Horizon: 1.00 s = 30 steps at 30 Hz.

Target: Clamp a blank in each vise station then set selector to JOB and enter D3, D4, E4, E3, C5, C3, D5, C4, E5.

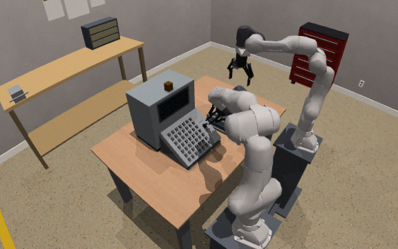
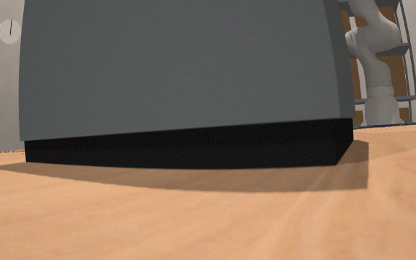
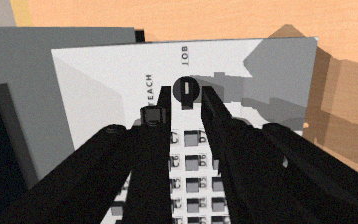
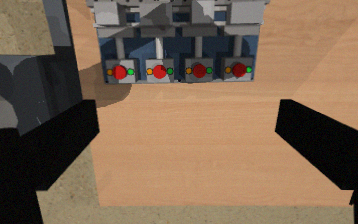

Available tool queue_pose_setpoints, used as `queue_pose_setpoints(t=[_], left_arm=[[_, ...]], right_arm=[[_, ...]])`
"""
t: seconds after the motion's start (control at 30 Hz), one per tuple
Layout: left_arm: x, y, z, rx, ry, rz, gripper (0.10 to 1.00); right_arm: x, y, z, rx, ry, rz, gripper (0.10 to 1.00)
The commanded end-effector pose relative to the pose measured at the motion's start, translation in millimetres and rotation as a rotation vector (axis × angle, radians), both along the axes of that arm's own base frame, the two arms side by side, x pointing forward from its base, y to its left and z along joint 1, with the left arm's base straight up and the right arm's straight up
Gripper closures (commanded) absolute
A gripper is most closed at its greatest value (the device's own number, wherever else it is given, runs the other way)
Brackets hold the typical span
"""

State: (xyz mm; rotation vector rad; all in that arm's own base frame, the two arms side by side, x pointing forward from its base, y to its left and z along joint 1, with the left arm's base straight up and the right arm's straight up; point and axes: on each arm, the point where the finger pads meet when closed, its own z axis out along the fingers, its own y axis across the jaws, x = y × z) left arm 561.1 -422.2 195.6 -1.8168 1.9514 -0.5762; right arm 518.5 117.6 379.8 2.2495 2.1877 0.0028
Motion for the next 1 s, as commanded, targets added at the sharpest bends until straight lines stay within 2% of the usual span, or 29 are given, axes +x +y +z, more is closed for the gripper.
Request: queue_pose_setpoints(t=[0.0,0.17,0.23,0.47,0.57,0.97], left_arm=[[-0.7,5,-1.6,0.015,0.007,-0.007,0.999],[3.4,34,-8.1,0.009,0.007,0.002,0.999],[3.4,34,-8.1,0.009,0.007,0.002,0.999],[17.0,129,-29.8,-0.011,0.008,0.032,0.999],[21.2,157,-36.4,-0.017,0.008,0.041,0.999],[22.1,164,-37.8,-0.018,0.008,0.043,0.999]], right_arm=[[0,0,0.1,0.000,0.000,0.000,0.098],[0,0,0.1,0.000,0.000,0.000,0.098],[0,0,0.1,0.000,0.000,0.000,0.098],[0,0,0.1,0.000,0.000,0.000,0.098],[0,0,0.1,0.000,0.000,0.000,0.098],[0,0,0.1,0.000,0.000,0.000,0.098]])
